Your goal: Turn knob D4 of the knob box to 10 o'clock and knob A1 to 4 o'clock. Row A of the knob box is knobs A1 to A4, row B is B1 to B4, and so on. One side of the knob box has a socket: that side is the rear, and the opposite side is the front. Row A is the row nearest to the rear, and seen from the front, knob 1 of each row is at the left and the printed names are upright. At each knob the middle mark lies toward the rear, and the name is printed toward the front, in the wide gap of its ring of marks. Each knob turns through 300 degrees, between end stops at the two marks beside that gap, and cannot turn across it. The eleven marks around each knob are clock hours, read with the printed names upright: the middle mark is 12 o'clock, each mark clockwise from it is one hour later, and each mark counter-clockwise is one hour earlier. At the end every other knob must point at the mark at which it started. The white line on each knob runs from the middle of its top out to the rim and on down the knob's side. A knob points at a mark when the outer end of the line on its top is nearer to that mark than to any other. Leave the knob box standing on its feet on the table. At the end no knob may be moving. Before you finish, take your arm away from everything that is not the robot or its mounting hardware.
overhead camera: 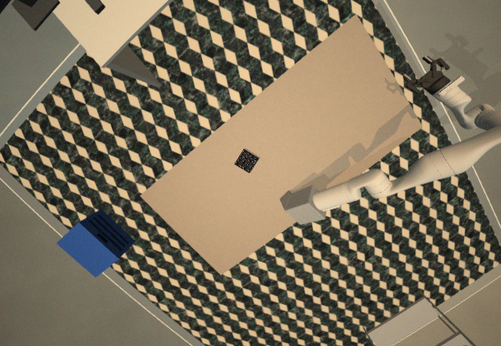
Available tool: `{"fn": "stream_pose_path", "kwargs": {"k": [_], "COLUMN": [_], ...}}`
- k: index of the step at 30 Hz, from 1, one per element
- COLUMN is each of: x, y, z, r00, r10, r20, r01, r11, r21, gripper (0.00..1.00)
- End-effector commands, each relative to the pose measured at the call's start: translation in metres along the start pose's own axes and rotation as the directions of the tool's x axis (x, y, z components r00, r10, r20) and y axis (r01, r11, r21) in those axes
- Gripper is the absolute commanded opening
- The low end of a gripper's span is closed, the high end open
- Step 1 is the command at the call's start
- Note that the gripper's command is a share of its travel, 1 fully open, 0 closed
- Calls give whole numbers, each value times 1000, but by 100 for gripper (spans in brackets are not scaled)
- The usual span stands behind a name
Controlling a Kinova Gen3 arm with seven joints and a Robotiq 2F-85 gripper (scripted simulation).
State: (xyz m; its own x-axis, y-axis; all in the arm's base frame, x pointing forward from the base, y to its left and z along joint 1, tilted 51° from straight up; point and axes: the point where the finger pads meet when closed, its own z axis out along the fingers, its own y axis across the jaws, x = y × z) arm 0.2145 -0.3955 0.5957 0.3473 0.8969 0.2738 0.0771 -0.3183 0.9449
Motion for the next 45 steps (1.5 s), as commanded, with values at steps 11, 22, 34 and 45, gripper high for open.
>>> {"fn": "stream_pose_path", "kwargs": {"k": [11,22,34,45], "x": [1,2,19,87], "y": [1,2,21,81], "z": [0,0,8,32], "r00": [1000,1000,1000,994], "r10": [-2,-5,-31,-108], "r20": [0,-1,-3,-17], "r01": [2,5,31,104], "r11": [1000,1000,999,980], "r21": [-1,-3,-41,-167], "gripper": [100,100,100,100]}}
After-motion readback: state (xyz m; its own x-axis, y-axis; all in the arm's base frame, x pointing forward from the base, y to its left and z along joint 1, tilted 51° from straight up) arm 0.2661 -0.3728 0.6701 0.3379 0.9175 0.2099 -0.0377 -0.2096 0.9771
